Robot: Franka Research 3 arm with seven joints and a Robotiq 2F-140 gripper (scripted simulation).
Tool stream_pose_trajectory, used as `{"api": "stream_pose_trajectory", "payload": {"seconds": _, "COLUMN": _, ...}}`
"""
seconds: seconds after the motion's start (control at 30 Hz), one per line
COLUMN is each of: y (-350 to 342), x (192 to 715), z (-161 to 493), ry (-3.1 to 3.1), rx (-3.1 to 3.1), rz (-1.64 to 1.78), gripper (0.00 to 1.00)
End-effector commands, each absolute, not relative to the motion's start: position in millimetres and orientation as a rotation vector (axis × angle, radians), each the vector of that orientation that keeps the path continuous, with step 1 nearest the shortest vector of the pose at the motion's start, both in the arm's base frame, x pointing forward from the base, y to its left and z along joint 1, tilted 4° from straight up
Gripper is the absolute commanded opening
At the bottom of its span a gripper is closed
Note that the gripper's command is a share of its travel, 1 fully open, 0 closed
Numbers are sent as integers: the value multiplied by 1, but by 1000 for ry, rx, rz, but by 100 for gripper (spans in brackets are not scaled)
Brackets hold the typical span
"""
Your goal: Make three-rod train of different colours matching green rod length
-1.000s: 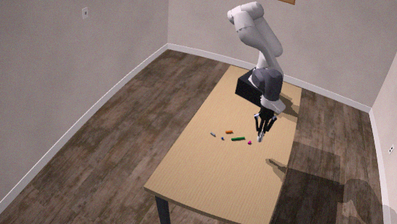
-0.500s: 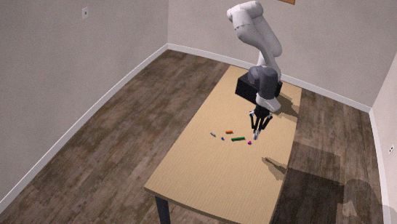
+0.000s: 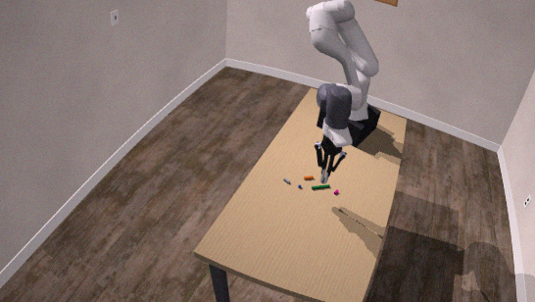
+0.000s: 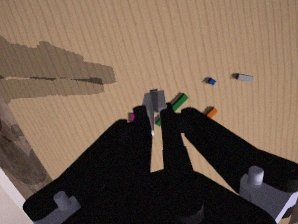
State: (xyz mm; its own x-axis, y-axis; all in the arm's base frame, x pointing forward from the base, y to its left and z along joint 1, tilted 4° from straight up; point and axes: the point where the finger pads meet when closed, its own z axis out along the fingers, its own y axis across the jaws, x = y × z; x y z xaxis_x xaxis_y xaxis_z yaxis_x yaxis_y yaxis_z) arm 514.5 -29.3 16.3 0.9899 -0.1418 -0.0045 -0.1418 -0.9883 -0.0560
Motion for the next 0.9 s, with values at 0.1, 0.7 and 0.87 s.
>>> {"api": "stream_pose_trajectory", "payload": {"seconds": 0.1, "y": -58, "x": 516, "z": 16, "ry": 587, "rx": -3023, "rz": -6, "gripper": 3}}
{"api": "stream_pose_trajectory", "payload": {"seconds": 0.7, "y": -141, "x": 504, "z": 14, "ry": 1223, "rx": -2824, "rz": 4, "gripper": 3}}
{"api": "stream_pose_trajectory", "payload": {"seconds": 0.87, "y": -146, "x": 503, "z": 14, "ry": 1262, "rx": -2807, "rz": 5, "gripper": 3}}
